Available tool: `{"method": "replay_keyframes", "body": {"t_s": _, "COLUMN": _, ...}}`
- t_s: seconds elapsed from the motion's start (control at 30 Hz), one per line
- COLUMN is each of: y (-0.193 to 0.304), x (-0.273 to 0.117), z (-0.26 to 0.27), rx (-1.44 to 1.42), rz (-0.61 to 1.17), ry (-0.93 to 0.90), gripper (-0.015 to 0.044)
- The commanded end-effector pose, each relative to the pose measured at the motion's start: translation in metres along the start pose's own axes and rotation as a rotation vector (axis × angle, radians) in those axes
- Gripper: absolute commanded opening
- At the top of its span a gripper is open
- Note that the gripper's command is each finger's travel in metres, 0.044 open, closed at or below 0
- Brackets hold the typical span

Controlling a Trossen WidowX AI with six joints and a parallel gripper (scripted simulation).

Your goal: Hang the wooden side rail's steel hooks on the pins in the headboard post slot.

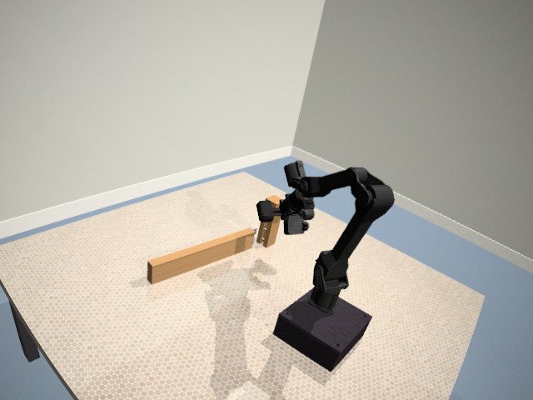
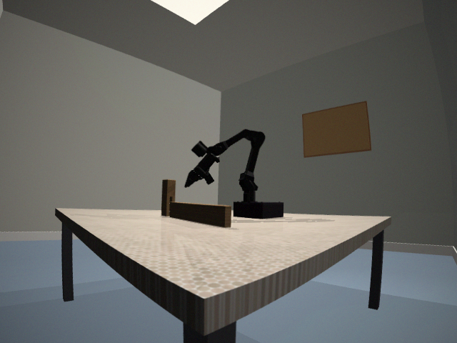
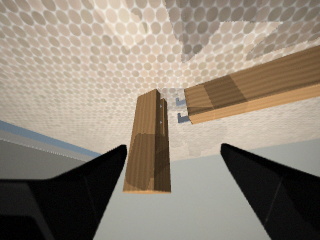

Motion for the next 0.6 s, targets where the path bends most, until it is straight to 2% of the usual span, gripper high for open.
{"method": "replay_keyframes", "body": {"t_s": 0.0, "y": -0.0015, "x": 0.0005, "z": -0.0002, "rx": -0.006, "rz": -0.005, "ry": 0.005, "gripper": 0.044}}
{"method": "replay_keyframes", "body": {"t_s": 0.4, "y": -0.0015, "x": 0.0007, "z": -0.0004, "rx": 0.009, "rz": -0.006, "ry": 0.003, "gripper": 0.044}}
{"method": "replay_keyframes", "body": {"t_s": 0.57, "y": -0.0039, "x": 0.0051, "z": -0.0048, "rx": 0.394, "rz": -0.006, "ry": -0.051, "gripper": 0.044}}
Point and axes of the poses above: the point midway between the two fingers, 35 mm back from their tips, its own x axis out along the fingers, its own z axis across the jaws, y = z × x, the point moved 2 cm from there along -x, back along the fingers, and after that the axes turned 4 degrees about -x, right-handed, at the moved point
